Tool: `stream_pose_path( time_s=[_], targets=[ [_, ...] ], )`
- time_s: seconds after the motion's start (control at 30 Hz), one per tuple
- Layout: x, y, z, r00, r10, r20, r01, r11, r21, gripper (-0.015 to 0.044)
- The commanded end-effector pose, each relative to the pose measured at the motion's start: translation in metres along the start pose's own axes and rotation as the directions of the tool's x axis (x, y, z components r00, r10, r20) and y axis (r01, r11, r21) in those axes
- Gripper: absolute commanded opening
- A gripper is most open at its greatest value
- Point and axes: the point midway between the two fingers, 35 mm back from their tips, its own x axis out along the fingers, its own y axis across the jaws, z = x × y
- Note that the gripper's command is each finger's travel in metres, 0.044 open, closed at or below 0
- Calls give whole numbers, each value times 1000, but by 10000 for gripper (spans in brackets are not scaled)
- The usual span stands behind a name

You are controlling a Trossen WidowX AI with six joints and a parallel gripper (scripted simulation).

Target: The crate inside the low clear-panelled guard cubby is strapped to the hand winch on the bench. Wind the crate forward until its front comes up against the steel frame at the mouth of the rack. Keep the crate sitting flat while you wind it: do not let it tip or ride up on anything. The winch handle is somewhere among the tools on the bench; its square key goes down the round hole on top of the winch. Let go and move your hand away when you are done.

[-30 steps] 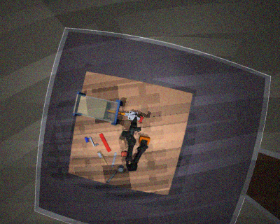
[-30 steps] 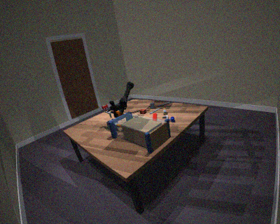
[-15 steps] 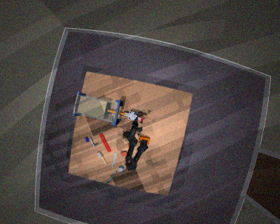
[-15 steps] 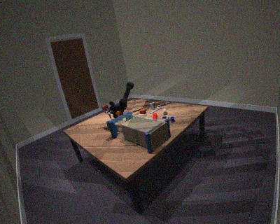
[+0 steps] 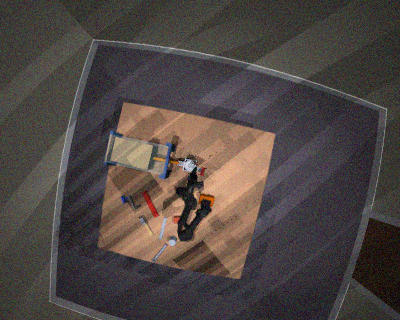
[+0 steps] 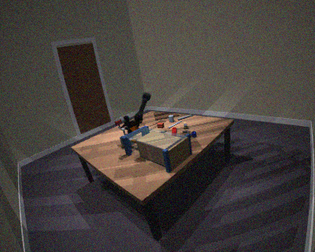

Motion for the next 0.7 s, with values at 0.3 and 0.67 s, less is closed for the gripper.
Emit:
stream_pose_path(
  time_s=[0.3,0.67],
  targets=[
    [0,-5,0,1000,10,4,-10,1000,7,0],
    [-5,-8,-1,1000,11,1,-11,1000,9,0]
  ],
)
